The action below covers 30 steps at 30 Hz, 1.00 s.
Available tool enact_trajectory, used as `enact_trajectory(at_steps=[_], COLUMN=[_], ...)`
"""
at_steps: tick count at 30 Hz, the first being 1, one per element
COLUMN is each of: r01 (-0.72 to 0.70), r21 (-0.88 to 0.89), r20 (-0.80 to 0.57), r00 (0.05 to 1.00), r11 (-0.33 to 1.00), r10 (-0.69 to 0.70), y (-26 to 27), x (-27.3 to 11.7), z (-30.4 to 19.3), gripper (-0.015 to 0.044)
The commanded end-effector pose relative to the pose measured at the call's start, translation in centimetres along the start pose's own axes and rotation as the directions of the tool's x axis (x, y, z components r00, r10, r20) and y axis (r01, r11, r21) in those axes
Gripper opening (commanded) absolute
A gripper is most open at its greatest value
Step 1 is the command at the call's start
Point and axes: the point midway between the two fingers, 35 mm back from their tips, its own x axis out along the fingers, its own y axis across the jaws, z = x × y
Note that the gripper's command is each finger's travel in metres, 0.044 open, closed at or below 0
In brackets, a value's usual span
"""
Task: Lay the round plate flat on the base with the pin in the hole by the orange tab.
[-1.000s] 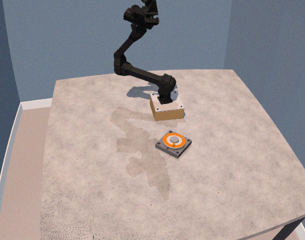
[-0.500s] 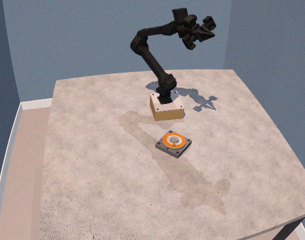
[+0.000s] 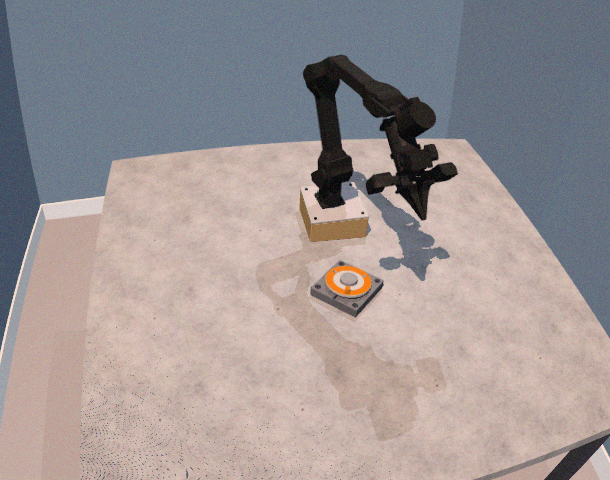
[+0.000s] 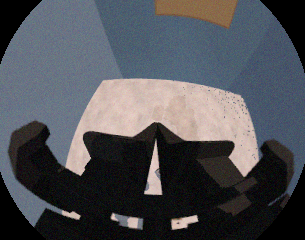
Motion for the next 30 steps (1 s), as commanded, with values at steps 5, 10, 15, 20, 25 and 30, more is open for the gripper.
enact_trajectory(at_steps=[5,10,15,20,25,30], r01=[0.106,0.121,0.122,0.123,0.123,0.123], r21=[-0.038,-0.018,-0.011,-0.012,-0.012,-0.012], r20=[-0.498,-0.693,-0.725,-0.725,-0.725,-0.725], r00=[0.860,0.714,0.682,0.682,0.682,0.682], r11=[0.994,0.993,0.992,0.992,0.992,0.992], r10=[-0.110,-0.099,-0.092,-0.093,-0.093,-0.093], y=[-6.9,-9.7,-10.5,-10.9,-11.2,-11.3], x=[7.0,8.1,8.2,9.2,11.2,11.4], z=[-9.6,-14.4,-15.3,-16.2,-18.5,-18.8], gripper=[0.0000,0.0000,0.0000,0.0000,0.0000,0.0000])
